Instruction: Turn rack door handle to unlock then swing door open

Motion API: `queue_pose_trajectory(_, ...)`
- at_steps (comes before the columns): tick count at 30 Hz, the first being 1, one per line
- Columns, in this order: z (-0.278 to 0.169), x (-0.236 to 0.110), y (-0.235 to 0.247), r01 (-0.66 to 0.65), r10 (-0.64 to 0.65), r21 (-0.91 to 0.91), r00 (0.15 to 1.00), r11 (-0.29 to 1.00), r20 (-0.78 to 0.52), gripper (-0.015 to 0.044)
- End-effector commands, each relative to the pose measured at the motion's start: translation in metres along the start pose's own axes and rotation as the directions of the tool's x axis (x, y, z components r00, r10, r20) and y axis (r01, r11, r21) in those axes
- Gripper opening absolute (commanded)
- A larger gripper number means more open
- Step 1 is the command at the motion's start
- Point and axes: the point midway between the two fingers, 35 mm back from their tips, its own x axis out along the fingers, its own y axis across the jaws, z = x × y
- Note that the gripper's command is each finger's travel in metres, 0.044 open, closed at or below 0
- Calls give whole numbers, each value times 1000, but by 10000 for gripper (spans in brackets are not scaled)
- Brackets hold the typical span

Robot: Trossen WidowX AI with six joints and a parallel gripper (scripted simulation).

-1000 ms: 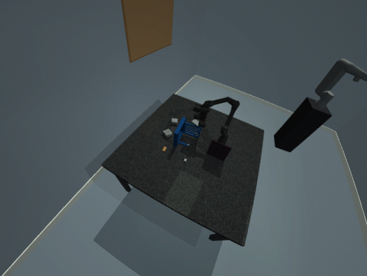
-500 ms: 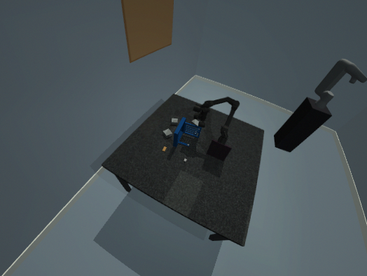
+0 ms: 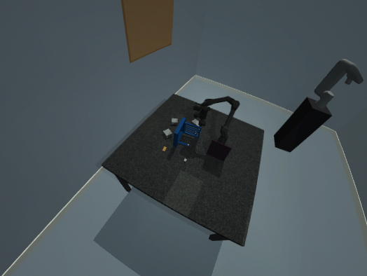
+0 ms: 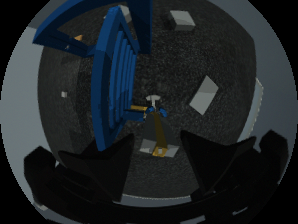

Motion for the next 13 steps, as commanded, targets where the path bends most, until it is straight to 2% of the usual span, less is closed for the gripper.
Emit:
queue_pose_trajectory(1,1,-6,0,-5,5,6,1000,1000,1,285)
queue_pose_trajectory(13,1,-25,0,-6,6,8,1000,1000,1,285)
